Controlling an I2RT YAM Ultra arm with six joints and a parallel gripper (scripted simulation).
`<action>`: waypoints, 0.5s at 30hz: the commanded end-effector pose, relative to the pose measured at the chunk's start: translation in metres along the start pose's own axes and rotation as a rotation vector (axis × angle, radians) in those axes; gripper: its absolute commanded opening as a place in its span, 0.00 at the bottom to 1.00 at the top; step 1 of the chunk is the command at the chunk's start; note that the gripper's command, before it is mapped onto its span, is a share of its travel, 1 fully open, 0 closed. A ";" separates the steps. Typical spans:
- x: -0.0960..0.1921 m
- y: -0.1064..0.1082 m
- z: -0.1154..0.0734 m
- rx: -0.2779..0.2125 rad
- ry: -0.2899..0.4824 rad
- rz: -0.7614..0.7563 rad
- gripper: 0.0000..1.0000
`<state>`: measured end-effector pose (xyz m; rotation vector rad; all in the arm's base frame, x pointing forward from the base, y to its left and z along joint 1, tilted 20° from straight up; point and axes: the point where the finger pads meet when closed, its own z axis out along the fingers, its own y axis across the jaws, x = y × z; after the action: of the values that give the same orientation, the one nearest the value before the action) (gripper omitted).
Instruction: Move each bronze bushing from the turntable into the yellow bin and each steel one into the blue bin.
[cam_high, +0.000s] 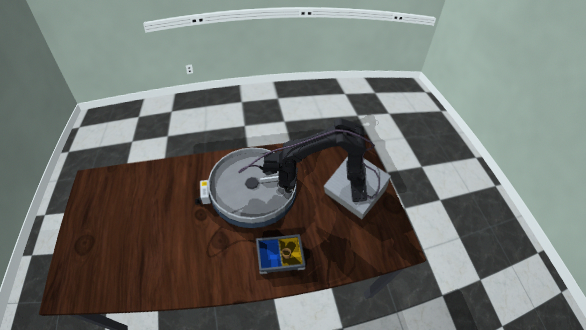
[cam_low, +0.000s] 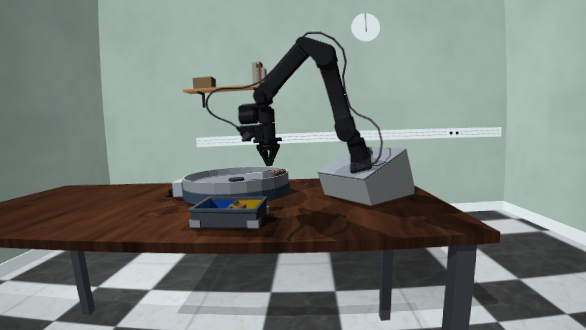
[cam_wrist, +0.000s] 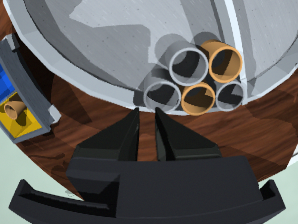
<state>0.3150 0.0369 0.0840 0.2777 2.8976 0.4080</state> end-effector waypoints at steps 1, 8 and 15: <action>-0.011 0.003 -0.007 -0.006 -0.033 -0.004 0.14; 0.004 0.000 0.012 0.003 0.014 0.003 0.14; -0.016 0.001 0.010 -0.005 -0.068 0.001 0.14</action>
<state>0.3058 0.0434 0.0546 0.2823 2.9561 0.4093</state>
